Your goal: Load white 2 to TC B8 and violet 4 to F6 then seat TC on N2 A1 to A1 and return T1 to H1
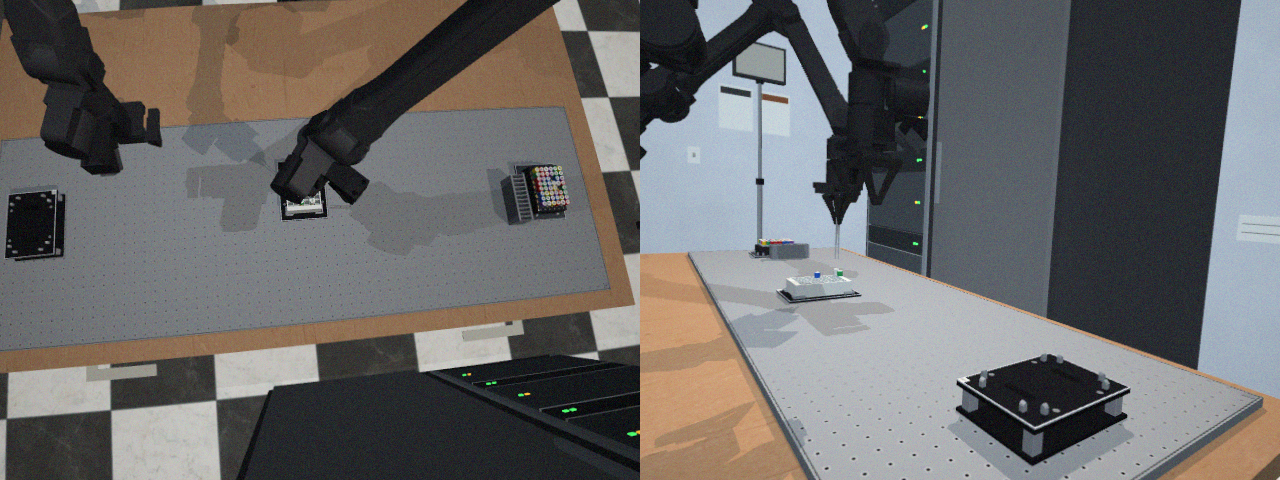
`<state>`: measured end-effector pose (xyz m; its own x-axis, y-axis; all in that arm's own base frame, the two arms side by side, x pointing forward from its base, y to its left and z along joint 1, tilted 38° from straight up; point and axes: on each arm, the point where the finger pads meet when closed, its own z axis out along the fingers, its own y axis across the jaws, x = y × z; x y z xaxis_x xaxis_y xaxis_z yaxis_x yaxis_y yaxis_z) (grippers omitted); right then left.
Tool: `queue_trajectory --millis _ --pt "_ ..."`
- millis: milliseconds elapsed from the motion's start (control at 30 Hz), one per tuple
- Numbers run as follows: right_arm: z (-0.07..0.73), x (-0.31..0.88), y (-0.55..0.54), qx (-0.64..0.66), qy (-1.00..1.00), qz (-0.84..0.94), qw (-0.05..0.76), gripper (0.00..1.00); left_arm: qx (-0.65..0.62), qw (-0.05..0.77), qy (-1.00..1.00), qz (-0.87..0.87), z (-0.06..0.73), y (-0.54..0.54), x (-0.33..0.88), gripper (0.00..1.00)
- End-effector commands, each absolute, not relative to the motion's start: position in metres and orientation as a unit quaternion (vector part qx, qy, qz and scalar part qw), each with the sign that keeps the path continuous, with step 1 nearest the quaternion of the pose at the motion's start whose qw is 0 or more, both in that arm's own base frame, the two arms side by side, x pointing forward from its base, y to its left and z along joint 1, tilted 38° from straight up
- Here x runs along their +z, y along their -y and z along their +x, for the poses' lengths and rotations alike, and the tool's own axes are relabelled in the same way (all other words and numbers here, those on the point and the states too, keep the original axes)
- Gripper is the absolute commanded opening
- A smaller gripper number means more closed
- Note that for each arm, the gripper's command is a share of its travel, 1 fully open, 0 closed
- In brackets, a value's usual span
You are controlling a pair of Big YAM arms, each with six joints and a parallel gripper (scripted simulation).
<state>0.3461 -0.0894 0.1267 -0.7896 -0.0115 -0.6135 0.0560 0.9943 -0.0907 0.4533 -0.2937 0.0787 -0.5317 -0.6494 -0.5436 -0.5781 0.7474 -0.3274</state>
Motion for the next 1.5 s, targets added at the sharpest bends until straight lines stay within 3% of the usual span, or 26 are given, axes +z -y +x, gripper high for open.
queue_trajectory --millis 0,1467 --pt "0.3506 0.1359 0.091 -0.055 -0.942 0.013 0.332 1.0 -0.063 0.336 -0.875 -0.344 0.4473 0.3076 0.0903 0.07" --pt "0.3506 0.1359 0.091 -0.055 -0.942 0.013 0.332 1.0 -0.056 0.333 -0.877 -0.342 0.4423 0.3032 0.0836 0.07"
